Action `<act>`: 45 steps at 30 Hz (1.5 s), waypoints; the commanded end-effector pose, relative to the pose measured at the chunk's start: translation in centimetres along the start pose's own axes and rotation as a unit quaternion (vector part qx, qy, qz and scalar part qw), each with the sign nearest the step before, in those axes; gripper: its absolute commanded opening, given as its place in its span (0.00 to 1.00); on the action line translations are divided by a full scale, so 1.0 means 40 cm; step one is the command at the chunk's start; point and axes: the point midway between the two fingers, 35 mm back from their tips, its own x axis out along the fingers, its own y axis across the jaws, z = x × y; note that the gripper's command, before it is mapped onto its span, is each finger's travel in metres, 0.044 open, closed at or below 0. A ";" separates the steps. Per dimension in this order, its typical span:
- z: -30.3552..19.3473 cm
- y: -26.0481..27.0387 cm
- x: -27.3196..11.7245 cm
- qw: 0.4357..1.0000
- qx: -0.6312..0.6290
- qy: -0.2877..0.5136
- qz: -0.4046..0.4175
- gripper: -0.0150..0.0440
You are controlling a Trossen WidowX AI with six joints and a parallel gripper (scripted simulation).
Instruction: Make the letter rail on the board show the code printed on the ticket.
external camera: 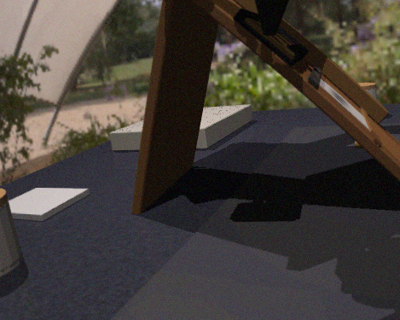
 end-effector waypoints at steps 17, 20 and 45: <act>-0.022 0.000 -0.027 1.000 -0.002 0.000 -0.001 0.25; -0.027 0.000 -0.033 1.000 -0.002 0.000 -0.001 0.25; -0.103 -0.087 -0.196 0.993 0.002 -0.120 0.006 0.65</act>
